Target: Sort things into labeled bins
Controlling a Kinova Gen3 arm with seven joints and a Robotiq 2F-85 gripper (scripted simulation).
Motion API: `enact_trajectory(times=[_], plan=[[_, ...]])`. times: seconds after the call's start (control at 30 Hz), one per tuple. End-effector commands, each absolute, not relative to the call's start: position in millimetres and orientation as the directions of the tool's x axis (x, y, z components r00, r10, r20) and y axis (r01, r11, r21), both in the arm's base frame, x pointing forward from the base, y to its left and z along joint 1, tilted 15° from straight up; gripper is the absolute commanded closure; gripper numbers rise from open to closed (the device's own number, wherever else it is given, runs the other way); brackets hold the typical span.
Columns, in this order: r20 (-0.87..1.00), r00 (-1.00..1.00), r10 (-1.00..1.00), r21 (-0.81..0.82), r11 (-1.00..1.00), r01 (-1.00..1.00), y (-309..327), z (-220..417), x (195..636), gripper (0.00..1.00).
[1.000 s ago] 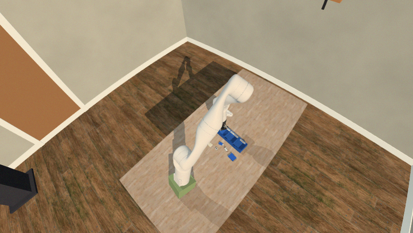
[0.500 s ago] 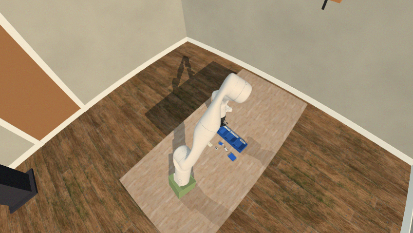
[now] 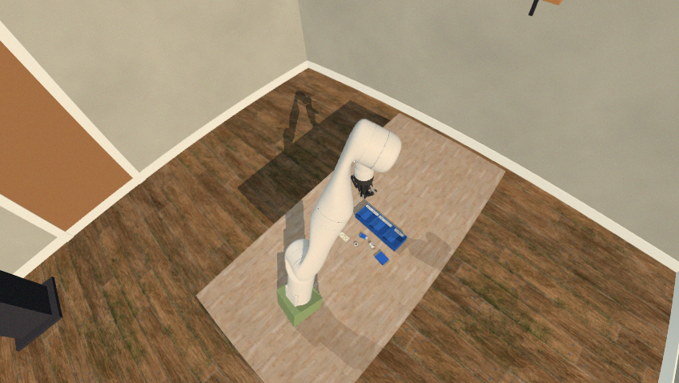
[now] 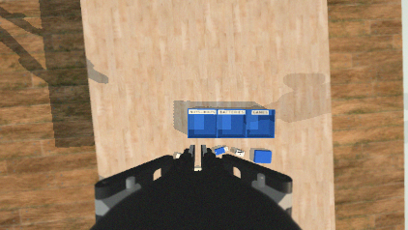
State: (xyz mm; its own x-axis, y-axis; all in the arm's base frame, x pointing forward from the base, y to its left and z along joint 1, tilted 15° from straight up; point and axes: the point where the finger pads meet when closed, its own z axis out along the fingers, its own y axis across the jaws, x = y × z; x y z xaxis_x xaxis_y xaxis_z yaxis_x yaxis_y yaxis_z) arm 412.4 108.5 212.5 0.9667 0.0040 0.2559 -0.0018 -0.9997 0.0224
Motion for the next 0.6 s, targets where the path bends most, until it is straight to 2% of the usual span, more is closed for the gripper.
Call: enact_trajectory(times=[0.0, 0.23, 0.27, 0.43, 0.5, 0.57], plan=[[0.264, 0.965, -0.003, 0.024, -1.0, -0.01, 104.4, 218.7, 414.5, 0.91], [0.265, 0.964, -0.002, 0.023, -1.0, -0.009, 105.4, 217.1, 414.5, 0.91], [0.266, 0.962, 0.061, 0.039, -0.998, 0.053, 105.4, 209.2, 411.0, 0.59], [0.248, 0.92, 0.304, 0.1, -0.953, 0.288, 106.5, 172.7, 388.9, 0.59], [0.248, 0.92, 0.304, 0.1, -0.953, 0.288, 106.5, 172.7, 388.9, 0.59], [0.234, 0.886, 0.4, 0.127, -0.916, 0.38, 103.2, 157.9, 381.1, 0.59]])
